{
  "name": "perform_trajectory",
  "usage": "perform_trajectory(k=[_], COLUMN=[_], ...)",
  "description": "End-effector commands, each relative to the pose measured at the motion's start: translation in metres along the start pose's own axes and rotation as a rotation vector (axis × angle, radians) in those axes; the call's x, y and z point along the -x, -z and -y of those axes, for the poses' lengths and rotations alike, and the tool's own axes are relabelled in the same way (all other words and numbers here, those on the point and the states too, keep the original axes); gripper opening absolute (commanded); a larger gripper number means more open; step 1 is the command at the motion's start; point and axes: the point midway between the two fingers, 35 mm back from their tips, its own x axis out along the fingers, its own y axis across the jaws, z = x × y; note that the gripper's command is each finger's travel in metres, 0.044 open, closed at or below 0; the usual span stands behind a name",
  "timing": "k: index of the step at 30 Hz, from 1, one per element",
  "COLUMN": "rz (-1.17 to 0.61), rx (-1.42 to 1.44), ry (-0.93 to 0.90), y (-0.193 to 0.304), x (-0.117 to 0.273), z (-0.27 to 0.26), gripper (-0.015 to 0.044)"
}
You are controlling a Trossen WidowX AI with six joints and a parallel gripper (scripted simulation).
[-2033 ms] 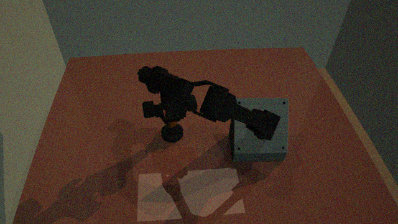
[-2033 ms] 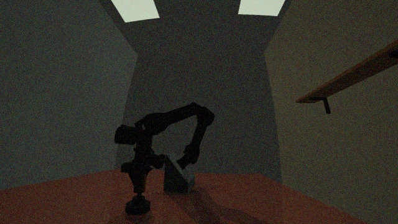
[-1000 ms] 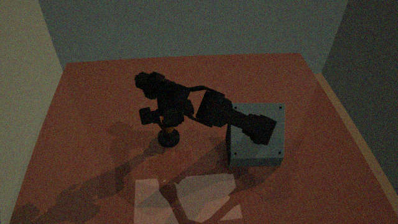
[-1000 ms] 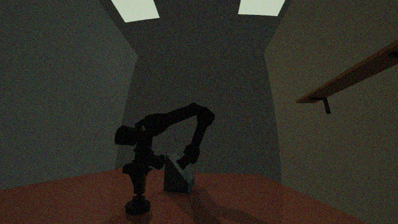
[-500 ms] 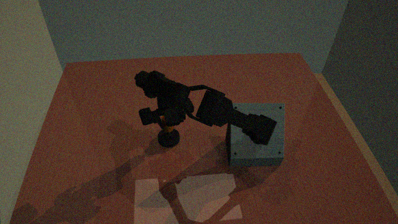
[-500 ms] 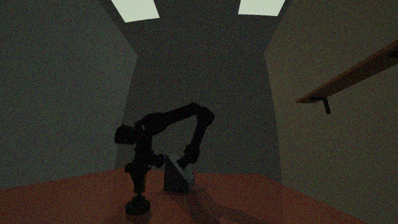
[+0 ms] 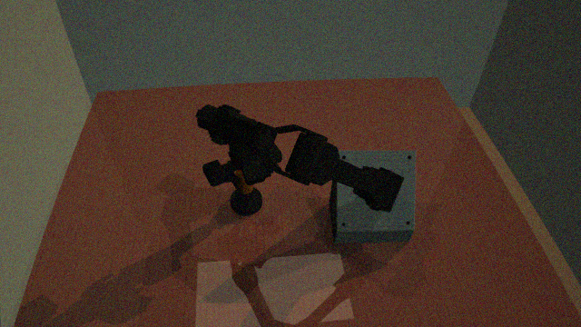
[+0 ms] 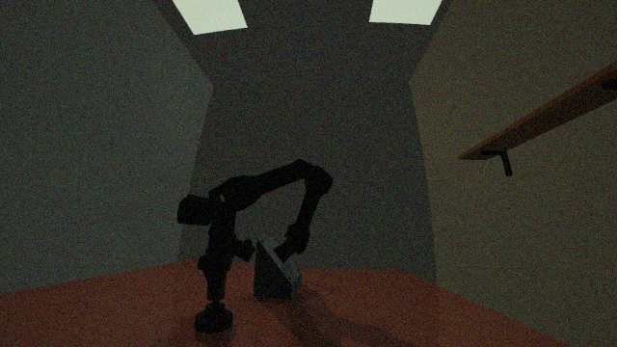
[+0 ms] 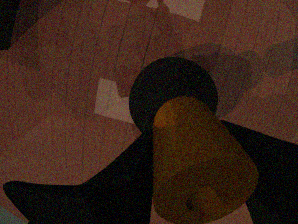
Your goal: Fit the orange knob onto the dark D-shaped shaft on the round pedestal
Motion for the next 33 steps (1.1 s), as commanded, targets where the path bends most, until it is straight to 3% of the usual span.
perform_trajectory(k=[1,18,25,33], rz=[0.001,0.001,0.001,0.001], rx=[0.005,0.006,0.205,0.215], ry=[0.001,0.001,0.001,0.001], y=[-0.0012,-0.0002,0.0014,0.0012], x=[-0.0007,0.0043,0.0025,-0.0002], z=[-0.0012,-0.0003,0.0016,0.0013], gripper=[0.0000,0.0000,0.0000,0.0000])
